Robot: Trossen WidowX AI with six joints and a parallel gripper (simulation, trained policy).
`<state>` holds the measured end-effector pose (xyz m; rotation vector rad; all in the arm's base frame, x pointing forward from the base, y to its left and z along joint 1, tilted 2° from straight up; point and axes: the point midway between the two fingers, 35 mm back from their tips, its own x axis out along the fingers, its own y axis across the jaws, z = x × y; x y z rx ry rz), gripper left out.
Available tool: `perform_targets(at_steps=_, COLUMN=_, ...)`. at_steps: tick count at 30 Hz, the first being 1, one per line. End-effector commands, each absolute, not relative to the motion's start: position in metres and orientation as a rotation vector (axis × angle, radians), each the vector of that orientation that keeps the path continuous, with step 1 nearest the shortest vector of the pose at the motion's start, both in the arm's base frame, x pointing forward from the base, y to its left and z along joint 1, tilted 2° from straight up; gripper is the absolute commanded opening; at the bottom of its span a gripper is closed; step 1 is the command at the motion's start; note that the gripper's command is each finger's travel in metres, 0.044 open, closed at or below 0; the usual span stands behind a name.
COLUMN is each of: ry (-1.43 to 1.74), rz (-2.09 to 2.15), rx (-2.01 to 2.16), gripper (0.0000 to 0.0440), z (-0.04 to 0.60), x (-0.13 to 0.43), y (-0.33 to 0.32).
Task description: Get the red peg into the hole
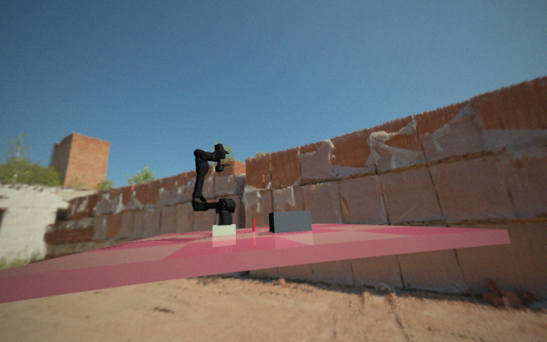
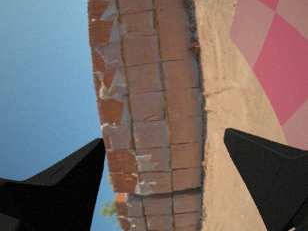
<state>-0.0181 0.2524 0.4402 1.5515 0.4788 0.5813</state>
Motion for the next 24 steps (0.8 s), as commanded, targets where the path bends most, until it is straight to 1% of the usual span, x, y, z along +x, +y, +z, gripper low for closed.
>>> perform_targets(at_steps=1, ry=0.476, rz=0.590, rx=1.574, gripper=0.0417, z=0.444, x=-0.016, y=0.247)
perform_targets(at_steps=3, ry=0.477, rz=0.606, rx=1.634, gripper=0.0440, z=0.452, x=-0.012, y=0.234)
perform_targets(at_steps=8, ry=0.476, rz=0.633, rx=1.801, gripper=0.0440, z=0.470, x=0.003, y=0.195)
perform_targets(at_steps=14, ry=0.473, rz=0.594, rx=2.007, gripper=0.0440, z=0.479, x=0.037, y=0.145)
perform_targets(at_steps=19, ry=0.485, rz=0.491, rx=2.167, gripper=0.0440, z=0.472, x=0.074, y=0.107)
perform_targets(at_steps=24, ry=0.517, rz=0.320, rx=2.290, gripper=0.0440, z=0.449, x=0.115, y=0.078)
